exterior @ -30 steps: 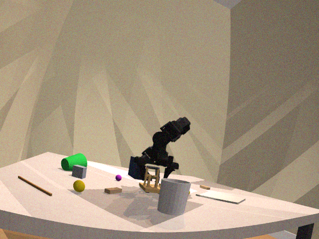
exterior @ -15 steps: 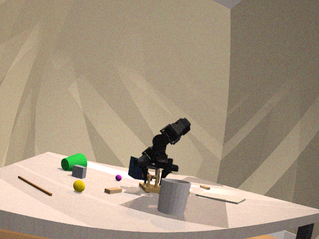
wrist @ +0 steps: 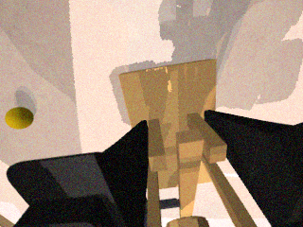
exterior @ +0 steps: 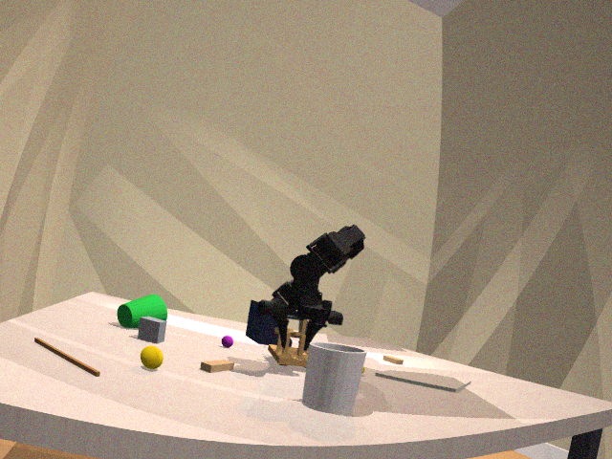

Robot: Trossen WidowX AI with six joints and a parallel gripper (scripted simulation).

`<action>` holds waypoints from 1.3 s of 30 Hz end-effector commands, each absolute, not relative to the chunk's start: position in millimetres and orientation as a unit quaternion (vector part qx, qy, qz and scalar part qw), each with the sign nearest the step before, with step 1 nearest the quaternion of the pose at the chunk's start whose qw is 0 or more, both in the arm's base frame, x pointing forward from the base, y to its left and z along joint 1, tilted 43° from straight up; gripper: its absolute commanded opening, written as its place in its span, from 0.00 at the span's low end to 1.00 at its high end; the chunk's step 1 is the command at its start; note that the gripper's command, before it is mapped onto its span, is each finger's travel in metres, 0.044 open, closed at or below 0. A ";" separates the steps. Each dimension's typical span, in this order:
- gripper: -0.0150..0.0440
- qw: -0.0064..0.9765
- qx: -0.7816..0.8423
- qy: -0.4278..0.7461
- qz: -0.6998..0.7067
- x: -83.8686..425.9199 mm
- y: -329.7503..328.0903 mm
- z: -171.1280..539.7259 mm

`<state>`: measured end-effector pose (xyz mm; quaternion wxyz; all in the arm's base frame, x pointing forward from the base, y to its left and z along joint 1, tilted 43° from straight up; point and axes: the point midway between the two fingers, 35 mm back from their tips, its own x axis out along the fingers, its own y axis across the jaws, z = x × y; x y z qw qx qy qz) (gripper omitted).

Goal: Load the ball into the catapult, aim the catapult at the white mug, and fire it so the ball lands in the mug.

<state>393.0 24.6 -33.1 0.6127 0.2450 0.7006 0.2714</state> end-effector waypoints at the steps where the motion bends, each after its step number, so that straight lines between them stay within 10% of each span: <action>1: 0.25 0.629 0.244 0.689 0.266 401.9 -3.0 -8.0; 39: 0.25 0.626 0.243 0.691 0.268 398.7 29.9 -42.3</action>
